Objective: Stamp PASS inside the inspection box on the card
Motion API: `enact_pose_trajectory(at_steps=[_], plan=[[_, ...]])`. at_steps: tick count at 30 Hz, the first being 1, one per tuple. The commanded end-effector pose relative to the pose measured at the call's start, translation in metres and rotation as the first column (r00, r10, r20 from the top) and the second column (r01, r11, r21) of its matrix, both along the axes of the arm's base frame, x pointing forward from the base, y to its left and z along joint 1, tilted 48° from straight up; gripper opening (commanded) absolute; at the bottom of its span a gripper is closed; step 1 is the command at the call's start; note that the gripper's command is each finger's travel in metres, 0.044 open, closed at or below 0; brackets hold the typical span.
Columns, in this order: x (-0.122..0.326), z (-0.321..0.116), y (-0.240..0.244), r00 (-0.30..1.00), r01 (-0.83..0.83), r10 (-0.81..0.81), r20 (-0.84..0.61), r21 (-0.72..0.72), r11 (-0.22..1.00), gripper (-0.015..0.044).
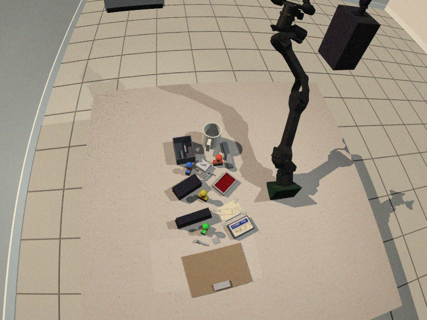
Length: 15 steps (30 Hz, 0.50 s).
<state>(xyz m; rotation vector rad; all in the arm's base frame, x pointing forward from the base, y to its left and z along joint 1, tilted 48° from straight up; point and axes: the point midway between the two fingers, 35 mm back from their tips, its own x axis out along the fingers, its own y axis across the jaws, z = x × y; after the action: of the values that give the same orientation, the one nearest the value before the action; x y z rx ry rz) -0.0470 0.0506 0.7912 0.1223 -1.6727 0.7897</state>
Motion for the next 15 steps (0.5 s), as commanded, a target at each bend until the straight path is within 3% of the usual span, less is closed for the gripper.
enact_pose_trajectory(at_steps=[1,7,10,15], plan=[[0.001,0.000,0.000,1.000,-0.002,0.002,-0.004,0.001,1.000,0.0374],[0.048,0.002,-0.009,0.990,-0.057,0.063,-0.130,0.047,0.997,0.0216],[0.084,0.004,-0.013,0.972,-0.069,0.084,-0.219,0.076,0.995,0.0211],[0.100,-0.002,-0.012,0.959,-0.114,0.132,-0.249,0.084,0.990,0.0211]])
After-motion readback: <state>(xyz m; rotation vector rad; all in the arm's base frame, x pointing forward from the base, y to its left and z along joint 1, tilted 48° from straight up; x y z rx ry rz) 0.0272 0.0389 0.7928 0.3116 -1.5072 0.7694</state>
